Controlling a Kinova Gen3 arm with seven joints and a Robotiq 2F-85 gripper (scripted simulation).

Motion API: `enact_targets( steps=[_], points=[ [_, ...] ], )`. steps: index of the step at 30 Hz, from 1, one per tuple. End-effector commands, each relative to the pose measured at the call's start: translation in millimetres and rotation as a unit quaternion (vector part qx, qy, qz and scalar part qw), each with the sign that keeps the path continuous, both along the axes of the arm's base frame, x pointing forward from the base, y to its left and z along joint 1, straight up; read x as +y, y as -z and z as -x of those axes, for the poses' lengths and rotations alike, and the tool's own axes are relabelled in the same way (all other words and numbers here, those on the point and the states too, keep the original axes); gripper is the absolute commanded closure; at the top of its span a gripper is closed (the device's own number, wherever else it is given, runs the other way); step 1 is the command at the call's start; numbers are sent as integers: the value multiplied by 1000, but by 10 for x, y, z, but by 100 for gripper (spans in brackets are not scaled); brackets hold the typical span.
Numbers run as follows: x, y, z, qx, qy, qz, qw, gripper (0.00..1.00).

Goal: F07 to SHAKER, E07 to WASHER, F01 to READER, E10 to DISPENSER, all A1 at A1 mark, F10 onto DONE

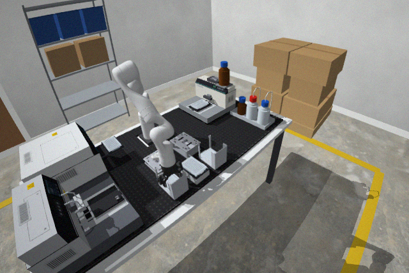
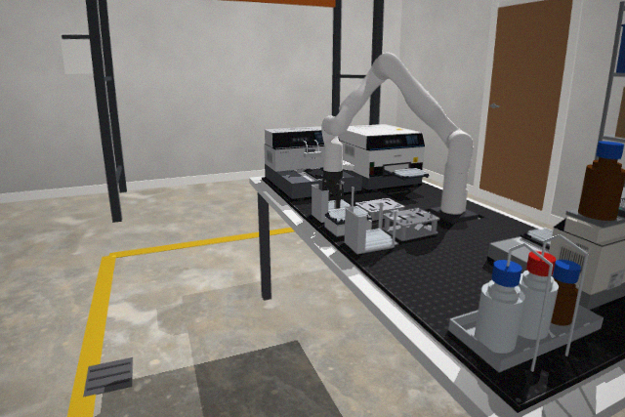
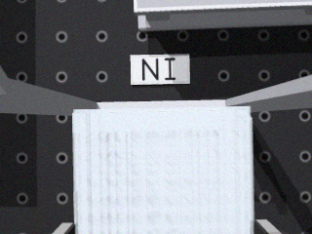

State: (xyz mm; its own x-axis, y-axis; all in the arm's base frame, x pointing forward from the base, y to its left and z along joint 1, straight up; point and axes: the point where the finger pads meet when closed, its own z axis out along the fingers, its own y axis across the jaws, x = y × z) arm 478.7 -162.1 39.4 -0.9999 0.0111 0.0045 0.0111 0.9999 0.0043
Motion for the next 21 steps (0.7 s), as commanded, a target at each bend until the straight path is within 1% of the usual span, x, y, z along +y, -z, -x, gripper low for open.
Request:
enact_targets(
  steps=[1,21],
  points=[
    [-2,-31,-7,-1,0,0,1000,6],
    [-3,-151,-7,-1,0,0,1000,6]
  ],
)
